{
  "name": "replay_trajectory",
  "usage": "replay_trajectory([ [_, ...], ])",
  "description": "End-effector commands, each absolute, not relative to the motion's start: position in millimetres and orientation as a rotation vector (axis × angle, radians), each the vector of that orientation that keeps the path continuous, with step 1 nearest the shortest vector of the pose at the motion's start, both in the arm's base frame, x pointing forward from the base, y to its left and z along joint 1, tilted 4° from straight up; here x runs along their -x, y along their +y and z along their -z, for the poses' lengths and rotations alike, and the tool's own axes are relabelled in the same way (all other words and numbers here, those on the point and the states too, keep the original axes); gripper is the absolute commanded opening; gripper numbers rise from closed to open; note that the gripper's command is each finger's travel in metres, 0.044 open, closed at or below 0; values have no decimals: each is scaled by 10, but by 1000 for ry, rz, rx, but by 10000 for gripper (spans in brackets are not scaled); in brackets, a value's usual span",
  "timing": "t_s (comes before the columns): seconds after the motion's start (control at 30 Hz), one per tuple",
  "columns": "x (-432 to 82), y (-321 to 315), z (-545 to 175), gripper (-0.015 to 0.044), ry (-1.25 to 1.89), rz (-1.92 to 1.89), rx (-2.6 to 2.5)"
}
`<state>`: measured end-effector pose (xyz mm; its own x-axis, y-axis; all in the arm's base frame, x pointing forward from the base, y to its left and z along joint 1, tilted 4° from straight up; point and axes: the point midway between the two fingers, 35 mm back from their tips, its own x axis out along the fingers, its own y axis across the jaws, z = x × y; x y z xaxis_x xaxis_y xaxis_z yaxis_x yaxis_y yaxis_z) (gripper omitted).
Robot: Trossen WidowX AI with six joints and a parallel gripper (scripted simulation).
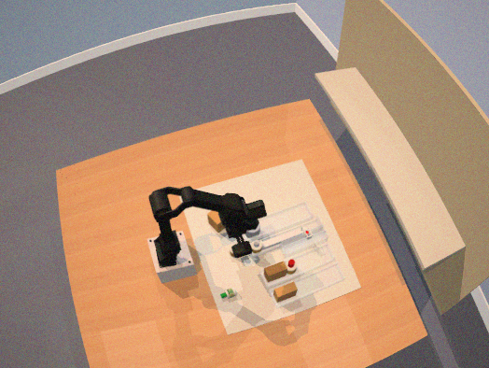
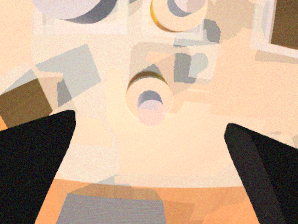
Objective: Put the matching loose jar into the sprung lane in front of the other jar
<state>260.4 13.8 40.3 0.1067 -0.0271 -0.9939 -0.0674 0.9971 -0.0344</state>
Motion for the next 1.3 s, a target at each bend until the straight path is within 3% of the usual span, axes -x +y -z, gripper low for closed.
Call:
replay_trajectory([
  [0.0, -2575, 133, -267, 440, 1478, -27, 69],
  [1.1, -2629, 109, 256, 440, 1479, -27, 70],
  [1.27, -2629, 109, 256, 309, 1479, -27, 70],
])
